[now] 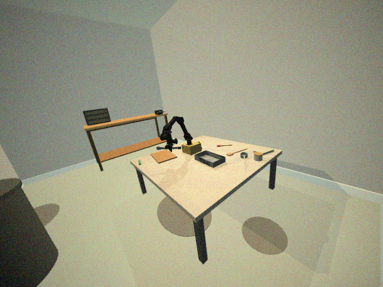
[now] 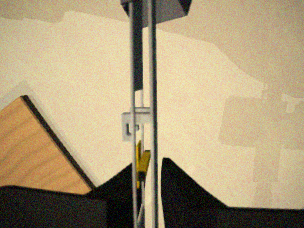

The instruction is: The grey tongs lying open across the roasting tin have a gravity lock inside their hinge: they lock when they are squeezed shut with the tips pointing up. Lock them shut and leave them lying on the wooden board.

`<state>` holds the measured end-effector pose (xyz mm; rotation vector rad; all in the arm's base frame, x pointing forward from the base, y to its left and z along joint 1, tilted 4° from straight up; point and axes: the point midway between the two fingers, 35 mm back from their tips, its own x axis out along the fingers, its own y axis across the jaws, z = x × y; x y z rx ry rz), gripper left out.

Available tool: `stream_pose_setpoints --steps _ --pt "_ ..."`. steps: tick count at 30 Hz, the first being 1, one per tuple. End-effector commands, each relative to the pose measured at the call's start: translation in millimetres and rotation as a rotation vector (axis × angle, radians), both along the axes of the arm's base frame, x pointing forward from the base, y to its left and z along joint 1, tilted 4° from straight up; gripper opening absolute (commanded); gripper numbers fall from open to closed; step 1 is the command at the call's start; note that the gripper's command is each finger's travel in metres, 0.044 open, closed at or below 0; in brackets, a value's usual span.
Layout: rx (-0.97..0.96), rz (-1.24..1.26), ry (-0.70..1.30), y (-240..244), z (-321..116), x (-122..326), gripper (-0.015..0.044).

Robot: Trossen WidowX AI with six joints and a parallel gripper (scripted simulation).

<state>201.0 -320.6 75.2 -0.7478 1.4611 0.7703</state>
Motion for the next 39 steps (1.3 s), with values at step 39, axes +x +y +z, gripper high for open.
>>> stream_pose_setpoints --steps 39 --pt "-0.037 -0.546 0.025 -38 15 -265 -0.015"
